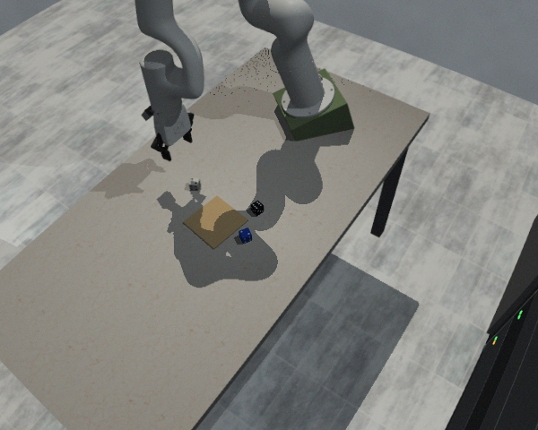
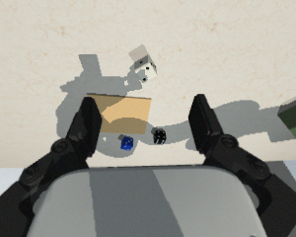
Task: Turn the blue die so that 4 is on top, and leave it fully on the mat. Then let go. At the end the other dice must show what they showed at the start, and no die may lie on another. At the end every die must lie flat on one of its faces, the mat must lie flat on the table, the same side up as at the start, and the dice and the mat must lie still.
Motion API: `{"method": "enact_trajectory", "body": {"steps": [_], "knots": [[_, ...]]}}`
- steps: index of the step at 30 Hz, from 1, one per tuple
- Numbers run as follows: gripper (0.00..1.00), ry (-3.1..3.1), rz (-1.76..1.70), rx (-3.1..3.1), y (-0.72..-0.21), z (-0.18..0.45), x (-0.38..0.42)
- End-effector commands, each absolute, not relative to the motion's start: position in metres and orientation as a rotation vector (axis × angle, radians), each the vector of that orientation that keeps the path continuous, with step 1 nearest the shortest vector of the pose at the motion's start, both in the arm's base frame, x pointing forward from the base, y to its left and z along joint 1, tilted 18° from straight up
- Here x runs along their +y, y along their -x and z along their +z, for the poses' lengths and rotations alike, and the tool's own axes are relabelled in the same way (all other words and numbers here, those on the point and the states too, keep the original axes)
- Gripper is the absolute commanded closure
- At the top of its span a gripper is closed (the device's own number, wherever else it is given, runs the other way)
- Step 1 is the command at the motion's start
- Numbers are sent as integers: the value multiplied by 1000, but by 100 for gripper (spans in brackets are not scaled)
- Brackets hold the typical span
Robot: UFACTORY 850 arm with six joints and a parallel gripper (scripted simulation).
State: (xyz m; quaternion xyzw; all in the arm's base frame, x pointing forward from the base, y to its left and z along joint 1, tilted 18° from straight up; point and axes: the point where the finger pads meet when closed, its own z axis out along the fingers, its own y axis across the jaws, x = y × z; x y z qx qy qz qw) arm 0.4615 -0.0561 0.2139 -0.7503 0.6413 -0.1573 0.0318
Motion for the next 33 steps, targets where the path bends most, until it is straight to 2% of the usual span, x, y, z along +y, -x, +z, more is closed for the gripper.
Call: {"method": "enact_trajectory", "body": {"steps": [1,15,33], "knots": [[0,2309,-485,1975,-462,215,-56],[0,2309,-484,1975,-464,207,-57],[0,2309,-484,1975,-481,153,-66]]}}
